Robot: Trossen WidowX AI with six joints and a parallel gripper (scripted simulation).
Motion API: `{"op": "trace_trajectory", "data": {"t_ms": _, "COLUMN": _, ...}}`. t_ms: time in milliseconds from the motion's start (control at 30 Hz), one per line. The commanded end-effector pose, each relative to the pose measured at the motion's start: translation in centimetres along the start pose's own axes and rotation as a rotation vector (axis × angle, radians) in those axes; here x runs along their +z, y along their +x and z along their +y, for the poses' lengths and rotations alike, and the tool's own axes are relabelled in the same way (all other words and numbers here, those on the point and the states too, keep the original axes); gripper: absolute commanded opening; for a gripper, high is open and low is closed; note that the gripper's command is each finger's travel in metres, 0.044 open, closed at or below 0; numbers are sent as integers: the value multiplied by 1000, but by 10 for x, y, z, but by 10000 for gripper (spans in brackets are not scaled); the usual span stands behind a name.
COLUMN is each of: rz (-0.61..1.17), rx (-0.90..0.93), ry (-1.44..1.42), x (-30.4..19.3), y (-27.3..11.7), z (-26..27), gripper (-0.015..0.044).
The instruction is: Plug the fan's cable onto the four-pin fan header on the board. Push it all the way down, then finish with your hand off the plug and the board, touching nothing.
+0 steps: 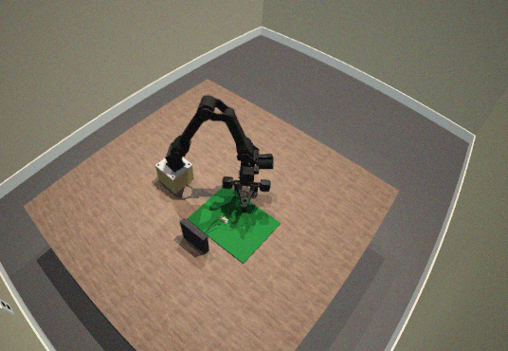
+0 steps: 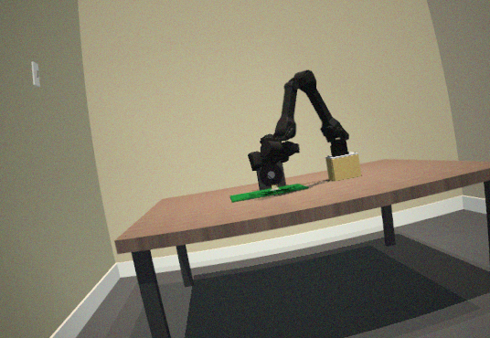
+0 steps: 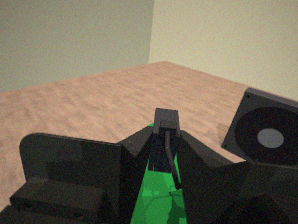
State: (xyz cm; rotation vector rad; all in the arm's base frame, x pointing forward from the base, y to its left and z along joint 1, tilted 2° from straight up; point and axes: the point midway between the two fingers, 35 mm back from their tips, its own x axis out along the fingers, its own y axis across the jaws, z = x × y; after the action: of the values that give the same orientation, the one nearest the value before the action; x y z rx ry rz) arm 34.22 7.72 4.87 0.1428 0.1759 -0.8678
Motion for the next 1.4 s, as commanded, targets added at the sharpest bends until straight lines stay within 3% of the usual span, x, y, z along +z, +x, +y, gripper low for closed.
{"op": "trace_trajectory", "data": {"t_ms": 0, "rz": 0, "rx": 0, "ry": 2, "x": -3, "y": 0, "z": 0, "gripper": 0}}
{"op": "trace_trajectory", "data": {"t_ms": 1367, "rz": 0, "rx": -1, "ry": 2, "x": -41, "y": 2, "z": -1, "gripper": 0}}
